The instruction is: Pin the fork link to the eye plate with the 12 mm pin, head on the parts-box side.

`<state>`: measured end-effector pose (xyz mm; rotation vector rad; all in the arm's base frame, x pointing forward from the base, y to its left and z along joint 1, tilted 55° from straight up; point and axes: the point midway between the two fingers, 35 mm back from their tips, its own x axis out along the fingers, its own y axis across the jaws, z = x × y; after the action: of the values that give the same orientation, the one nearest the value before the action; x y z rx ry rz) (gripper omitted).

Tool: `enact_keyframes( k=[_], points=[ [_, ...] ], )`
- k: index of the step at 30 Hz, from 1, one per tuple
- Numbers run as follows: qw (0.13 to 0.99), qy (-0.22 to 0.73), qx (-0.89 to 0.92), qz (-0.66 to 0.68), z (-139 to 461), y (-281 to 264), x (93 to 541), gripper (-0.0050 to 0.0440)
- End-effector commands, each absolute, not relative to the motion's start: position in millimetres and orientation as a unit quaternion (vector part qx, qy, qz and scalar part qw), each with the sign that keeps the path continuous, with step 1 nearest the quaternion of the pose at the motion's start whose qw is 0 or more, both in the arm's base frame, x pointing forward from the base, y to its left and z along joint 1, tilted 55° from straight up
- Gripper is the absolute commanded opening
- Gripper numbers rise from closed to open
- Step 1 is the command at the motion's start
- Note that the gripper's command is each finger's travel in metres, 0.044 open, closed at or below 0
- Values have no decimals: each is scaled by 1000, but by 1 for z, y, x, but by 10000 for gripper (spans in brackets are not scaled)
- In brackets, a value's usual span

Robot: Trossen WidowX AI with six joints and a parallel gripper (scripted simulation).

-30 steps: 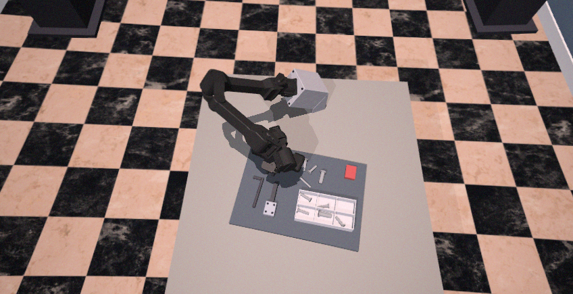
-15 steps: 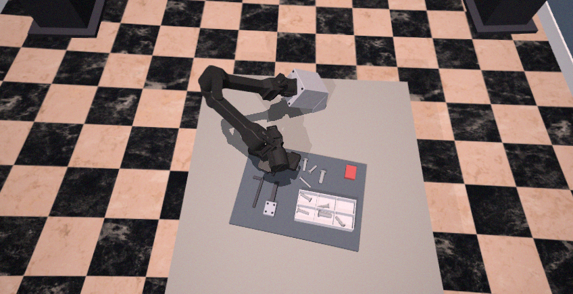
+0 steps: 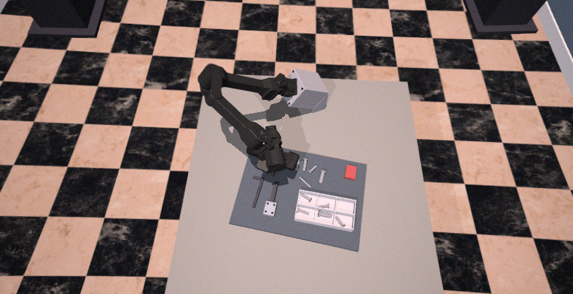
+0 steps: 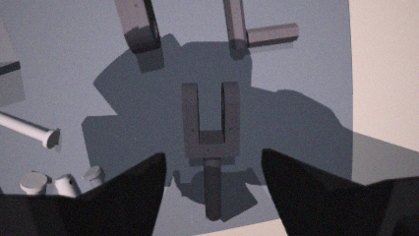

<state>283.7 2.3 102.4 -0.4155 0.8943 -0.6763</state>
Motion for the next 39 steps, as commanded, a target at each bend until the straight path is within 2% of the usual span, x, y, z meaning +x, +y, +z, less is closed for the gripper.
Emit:
enact_keyframes(
  k=[1,39],
  points=[
    [830,418,-193,-316,105,3,284,250],
    [826,423,-196,-316,86,-17,295,250]
  ],
)
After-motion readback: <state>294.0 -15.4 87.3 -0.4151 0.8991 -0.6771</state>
